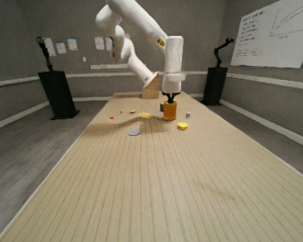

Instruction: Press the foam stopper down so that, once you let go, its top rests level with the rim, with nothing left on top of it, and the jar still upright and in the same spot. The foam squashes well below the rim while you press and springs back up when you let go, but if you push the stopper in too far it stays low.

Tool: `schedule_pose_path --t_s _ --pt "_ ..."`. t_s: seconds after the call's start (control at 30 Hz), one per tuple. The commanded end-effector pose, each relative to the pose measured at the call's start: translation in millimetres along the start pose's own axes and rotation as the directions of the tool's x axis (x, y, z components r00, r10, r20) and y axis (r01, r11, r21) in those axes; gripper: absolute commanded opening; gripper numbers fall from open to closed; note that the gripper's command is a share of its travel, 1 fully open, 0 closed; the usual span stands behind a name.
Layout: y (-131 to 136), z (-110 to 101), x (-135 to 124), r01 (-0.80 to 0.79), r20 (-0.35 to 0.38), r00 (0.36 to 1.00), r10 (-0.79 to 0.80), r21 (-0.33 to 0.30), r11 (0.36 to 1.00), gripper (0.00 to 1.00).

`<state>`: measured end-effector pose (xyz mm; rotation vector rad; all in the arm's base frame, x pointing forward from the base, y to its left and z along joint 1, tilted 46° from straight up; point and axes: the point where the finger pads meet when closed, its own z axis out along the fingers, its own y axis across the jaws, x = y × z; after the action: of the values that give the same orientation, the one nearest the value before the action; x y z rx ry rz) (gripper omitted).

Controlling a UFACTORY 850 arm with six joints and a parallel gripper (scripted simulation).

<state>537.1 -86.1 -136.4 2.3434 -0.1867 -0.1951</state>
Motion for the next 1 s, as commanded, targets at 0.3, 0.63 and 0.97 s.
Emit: schedule_pose_path --t_s 0.3,0.63,0.97 --pt "0 -5 1 -0.001 -0.002 1.000 0.001 0.001 1.000 0.00" --pt "0 -10 1 -0.001 -0.002 1.000 0.001 0.001 1.000 0.00" --pt "0 -15 1 -0.001 -0.002 1.000 0.001 0.001 1.000 0.00"
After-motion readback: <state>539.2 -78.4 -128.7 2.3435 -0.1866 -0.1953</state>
